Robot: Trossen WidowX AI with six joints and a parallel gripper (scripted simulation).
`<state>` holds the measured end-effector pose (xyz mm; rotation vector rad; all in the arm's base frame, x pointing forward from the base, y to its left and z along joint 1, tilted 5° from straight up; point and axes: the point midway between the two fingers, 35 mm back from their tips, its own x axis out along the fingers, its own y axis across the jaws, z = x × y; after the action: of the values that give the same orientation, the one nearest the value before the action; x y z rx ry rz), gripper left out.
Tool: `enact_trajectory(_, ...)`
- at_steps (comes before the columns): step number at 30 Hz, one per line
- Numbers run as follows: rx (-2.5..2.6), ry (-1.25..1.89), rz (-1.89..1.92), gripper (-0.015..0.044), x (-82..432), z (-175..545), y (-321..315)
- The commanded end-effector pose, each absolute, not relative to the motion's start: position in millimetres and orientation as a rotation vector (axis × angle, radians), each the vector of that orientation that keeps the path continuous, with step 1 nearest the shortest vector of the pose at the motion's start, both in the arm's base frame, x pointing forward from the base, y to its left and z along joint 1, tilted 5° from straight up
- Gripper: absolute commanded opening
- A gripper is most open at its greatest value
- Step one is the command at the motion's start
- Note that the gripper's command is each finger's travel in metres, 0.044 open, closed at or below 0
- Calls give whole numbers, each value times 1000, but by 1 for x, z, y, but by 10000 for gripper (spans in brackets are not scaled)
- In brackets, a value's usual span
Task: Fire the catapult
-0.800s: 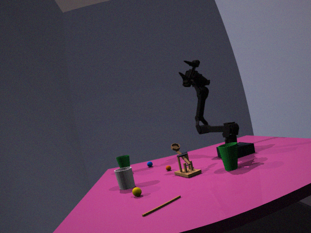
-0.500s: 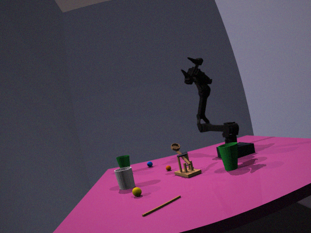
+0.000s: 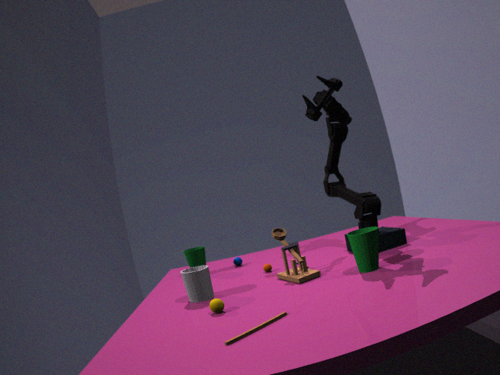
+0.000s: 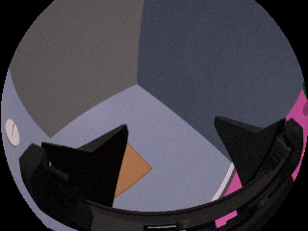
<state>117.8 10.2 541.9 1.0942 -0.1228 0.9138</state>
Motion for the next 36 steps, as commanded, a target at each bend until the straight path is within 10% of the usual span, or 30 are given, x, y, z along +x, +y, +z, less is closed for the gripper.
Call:
enact_trajectory(1,1024,-121,914,440,108,544,34)
enact_trajectory(36,609,117,720,440,139,478,195)
